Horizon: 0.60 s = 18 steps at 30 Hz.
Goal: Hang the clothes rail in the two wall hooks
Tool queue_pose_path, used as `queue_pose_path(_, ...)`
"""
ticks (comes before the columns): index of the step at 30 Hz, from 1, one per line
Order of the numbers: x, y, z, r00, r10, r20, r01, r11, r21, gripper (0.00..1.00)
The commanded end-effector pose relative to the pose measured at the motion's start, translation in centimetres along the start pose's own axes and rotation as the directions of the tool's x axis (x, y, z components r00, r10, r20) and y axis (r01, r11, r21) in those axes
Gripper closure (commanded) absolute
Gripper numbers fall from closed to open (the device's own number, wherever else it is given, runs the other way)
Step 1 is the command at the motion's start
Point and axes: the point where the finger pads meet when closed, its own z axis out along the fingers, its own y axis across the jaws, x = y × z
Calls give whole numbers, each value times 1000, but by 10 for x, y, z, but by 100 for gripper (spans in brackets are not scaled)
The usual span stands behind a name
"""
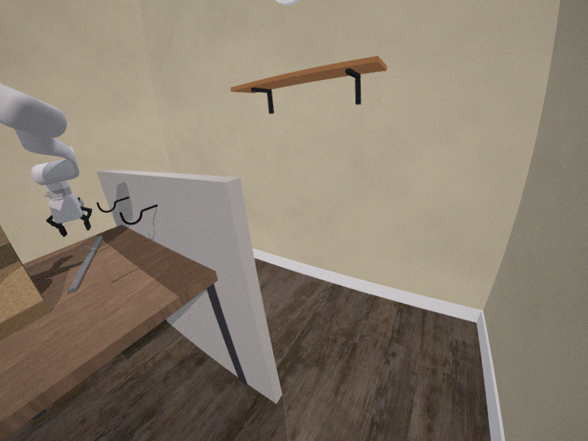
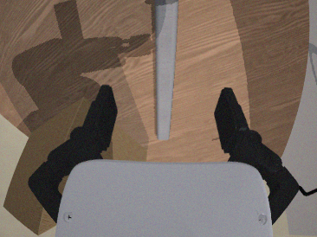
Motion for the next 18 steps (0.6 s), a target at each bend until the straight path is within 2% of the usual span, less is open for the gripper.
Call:
queue_pose_path(1, 2, 0, 5, 1000, 0, -5, 0, 1000, -2, 0)
queue_pose_path(18, 2, 0, 30, 1000, 0, -5, 0, 1000, -1, 0)
